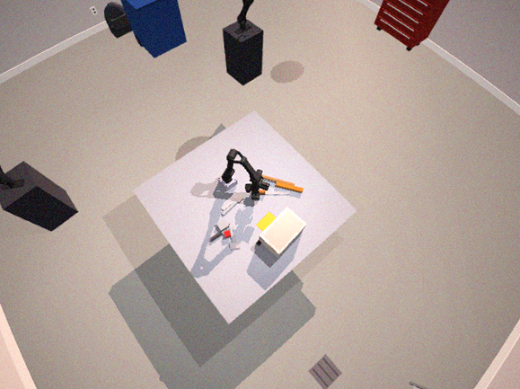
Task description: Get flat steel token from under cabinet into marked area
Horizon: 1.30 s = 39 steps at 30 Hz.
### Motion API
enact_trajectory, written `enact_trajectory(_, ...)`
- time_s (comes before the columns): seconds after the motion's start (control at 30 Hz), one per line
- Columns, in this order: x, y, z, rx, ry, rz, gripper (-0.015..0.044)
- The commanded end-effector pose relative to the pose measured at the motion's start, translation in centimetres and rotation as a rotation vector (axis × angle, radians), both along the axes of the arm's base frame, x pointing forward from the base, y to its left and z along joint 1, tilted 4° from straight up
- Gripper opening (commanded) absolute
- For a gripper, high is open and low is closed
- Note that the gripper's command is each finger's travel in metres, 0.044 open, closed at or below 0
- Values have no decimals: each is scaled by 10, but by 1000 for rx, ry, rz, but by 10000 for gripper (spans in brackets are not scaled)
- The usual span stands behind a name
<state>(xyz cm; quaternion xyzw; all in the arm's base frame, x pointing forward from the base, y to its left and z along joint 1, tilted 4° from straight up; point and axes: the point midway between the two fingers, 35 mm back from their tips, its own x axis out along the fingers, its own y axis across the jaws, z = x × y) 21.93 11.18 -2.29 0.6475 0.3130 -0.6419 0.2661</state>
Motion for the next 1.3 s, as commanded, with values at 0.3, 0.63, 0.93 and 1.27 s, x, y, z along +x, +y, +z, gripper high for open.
enact_trajectory(0.3,1,5,1,1,4,-91,0)
enact_trajectory(0.63,0,10,1,4,11,-146,0)
enact_trajectory(0.93,0,10,1,5,7,-87,0)
enact_trajectory(1.27,0,10,1,7,1,-6,0)
